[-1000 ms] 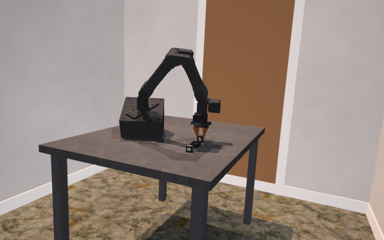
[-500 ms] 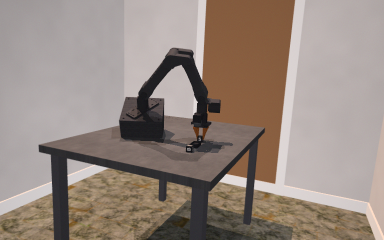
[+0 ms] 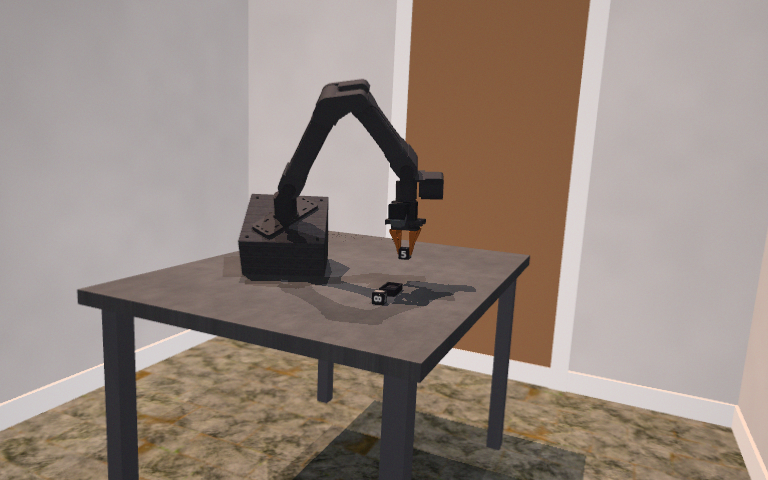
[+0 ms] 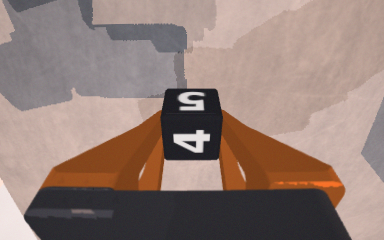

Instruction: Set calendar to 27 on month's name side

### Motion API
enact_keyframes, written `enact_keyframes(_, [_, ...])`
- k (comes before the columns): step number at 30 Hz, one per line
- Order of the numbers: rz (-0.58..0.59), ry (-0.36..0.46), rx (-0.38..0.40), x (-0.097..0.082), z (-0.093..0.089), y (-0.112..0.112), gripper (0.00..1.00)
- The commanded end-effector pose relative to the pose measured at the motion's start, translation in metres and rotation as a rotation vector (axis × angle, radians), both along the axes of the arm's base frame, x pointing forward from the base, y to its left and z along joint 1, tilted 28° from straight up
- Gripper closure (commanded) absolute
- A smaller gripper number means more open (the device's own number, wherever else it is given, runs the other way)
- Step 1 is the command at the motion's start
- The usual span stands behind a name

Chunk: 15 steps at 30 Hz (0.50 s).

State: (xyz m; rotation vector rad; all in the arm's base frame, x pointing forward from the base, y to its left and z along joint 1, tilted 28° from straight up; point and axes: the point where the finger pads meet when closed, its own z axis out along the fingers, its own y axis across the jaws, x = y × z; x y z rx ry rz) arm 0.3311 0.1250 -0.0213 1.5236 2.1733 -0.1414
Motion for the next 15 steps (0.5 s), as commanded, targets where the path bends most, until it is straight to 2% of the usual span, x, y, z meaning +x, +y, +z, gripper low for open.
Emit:
enact_keyframes(1, [-0.009,0.015,-0.015,-0.0114,0.0205,0.0049,0.74])
enact_keyframes(5, [-0.009,0.015,-0.015,-0.0144,0.0289,0.0084,0.74])
enact_keyframes(15, [-0.009,0.015,-0.015,-0.0145,0.0294,0.0086,0.74])
